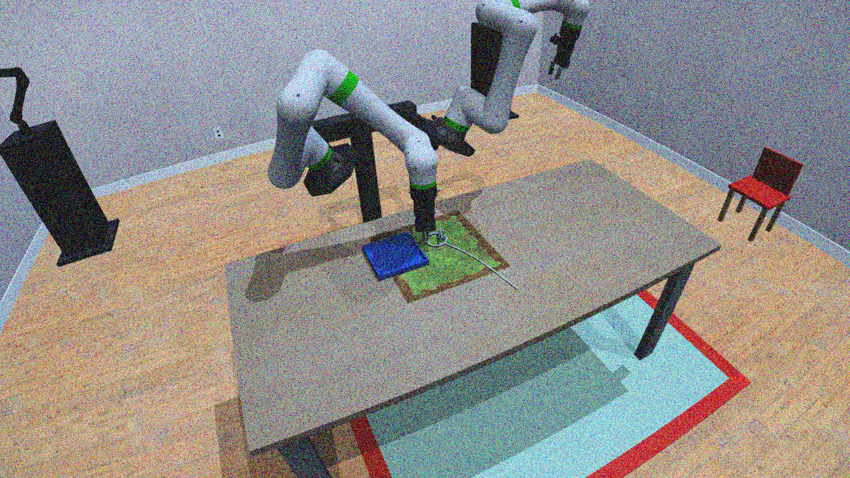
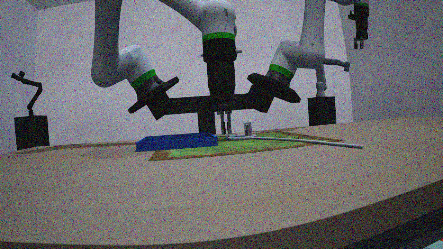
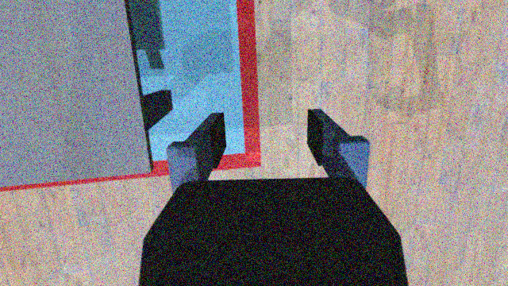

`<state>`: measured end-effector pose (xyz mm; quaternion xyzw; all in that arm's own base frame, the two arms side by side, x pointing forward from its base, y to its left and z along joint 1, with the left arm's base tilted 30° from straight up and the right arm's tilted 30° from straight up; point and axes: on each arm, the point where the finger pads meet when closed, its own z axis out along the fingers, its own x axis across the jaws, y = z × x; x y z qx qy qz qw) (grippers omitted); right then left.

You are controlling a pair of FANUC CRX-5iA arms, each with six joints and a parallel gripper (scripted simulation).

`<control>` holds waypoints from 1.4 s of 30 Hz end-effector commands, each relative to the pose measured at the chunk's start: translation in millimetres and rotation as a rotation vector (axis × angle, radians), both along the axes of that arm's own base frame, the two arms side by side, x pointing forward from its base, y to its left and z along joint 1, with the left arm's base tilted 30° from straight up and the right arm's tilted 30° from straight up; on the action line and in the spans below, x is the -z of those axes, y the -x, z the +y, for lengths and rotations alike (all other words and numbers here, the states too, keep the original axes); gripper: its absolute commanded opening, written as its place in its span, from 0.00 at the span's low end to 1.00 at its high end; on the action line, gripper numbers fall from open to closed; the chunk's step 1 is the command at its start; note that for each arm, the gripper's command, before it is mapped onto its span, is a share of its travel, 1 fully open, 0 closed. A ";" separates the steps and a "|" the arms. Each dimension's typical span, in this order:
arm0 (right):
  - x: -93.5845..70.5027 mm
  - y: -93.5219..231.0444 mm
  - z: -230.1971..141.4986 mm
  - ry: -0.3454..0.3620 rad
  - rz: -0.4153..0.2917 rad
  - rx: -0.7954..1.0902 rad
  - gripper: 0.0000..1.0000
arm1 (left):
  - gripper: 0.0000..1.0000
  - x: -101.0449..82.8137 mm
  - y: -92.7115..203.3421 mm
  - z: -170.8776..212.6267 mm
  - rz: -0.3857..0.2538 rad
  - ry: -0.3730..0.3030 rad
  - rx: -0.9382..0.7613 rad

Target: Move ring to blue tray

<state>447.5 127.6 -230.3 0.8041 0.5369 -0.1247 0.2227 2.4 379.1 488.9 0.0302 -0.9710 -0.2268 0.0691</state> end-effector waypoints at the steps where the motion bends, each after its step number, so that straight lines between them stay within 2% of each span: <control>1: -0.6 -0.7 1.1 -0.001 -0.002 -0.001 0.32 | 1.00 -1.0 -0.3 -0.2 0.000 -0.002 0.000; 26: -0.6 -0.7 1.1 -0.001 -0.002 -0.001 0.32 | 1.00 -1.0 -0.3 -0.2 0.000 -0.002 0.000; 27: -0.6 -0.7 1.1 -0.001 -0.002 -0.001 0.55 | 1.00 -1.0 -0.3 -0.2 0.000 -0.002 0.000; 42: -0.6 -0.7 1.1 -0.001 -0.002 -0.001 0.55 | 1.00 -1.0 -0.3 -0.2 0.000 -0.002 0.000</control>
